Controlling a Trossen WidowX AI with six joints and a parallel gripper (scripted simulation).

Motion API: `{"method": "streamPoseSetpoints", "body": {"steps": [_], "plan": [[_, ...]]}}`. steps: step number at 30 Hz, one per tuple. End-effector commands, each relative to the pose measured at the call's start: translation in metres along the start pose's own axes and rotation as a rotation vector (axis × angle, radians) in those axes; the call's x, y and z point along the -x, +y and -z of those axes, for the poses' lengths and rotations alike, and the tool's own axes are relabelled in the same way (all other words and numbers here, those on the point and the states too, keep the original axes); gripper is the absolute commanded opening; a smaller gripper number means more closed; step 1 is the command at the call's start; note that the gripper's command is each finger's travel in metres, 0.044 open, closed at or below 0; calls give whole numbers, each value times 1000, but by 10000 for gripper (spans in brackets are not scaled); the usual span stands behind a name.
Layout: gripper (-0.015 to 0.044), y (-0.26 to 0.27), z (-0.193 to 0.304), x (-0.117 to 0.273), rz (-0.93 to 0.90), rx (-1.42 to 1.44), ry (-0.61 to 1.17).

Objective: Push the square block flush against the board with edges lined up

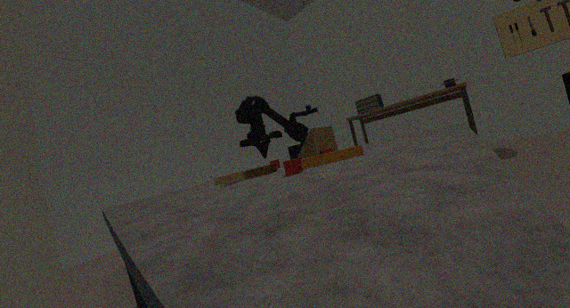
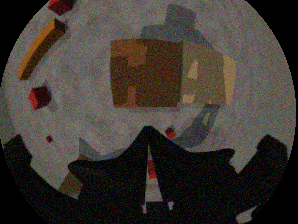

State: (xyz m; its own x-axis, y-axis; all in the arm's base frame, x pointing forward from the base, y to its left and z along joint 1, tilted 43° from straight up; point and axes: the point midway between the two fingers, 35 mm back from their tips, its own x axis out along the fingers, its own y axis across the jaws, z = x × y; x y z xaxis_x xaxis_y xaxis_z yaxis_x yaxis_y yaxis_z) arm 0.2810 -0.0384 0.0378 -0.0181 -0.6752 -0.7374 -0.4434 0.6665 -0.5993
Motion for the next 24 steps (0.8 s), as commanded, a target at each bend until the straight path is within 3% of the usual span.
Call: {"method": "streamPoseSetpoints", "body": {"steps": [1, 3, 8, 24], "plan": [[0, 2, 11, -2, 6, 10, -4], [0, 2, 11, -5, 6, 10, -4], [0, 0, 12, -57, 9, 10, -2], [0, 0, -1, -56, 9, 10, -3]]}}
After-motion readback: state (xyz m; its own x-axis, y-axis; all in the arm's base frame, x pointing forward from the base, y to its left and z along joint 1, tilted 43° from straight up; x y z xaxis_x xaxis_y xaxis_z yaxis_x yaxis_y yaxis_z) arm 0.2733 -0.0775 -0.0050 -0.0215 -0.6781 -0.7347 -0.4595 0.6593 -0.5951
